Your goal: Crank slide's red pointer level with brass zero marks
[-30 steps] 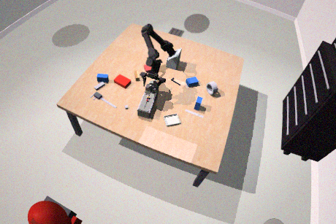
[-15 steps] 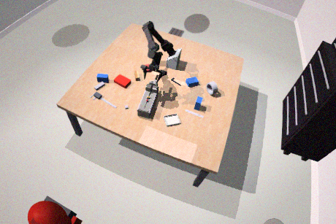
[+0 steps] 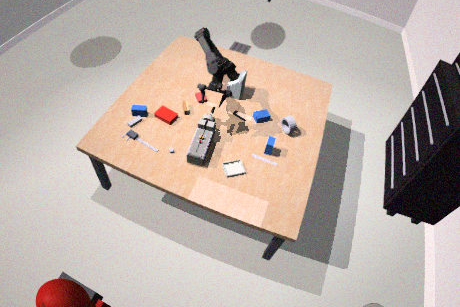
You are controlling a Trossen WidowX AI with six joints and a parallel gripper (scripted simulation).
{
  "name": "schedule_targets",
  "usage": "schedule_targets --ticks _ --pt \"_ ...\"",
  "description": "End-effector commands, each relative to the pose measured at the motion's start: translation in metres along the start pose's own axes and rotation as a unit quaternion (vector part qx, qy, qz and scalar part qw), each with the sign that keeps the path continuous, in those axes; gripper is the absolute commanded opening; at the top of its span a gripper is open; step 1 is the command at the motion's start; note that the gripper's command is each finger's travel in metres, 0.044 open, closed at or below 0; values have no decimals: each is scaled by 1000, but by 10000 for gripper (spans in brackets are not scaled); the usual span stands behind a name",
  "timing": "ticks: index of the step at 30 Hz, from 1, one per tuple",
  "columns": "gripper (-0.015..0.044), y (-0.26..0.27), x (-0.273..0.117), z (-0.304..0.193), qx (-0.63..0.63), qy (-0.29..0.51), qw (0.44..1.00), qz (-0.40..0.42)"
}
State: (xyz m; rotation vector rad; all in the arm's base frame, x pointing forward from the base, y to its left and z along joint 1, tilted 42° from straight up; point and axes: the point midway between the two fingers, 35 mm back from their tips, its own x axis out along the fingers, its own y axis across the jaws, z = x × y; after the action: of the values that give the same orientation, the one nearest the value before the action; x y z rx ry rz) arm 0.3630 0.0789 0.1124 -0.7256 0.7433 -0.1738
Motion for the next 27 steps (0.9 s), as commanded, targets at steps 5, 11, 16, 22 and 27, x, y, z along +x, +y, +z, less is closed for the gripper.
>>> schedule_targets --ticks 5,11,16,22,27 --pt "440 4 -20 -28 -5 -8 1000 5" --pt "440 4 -5 -41 -5 -8 1000 5" --pt "440 4 9 -56 -6 -8 1000 4" --pt "440 4 14 -60 -6 -8 1000 4" --pt "440 4 20 -65 -6 -7 1000 5"
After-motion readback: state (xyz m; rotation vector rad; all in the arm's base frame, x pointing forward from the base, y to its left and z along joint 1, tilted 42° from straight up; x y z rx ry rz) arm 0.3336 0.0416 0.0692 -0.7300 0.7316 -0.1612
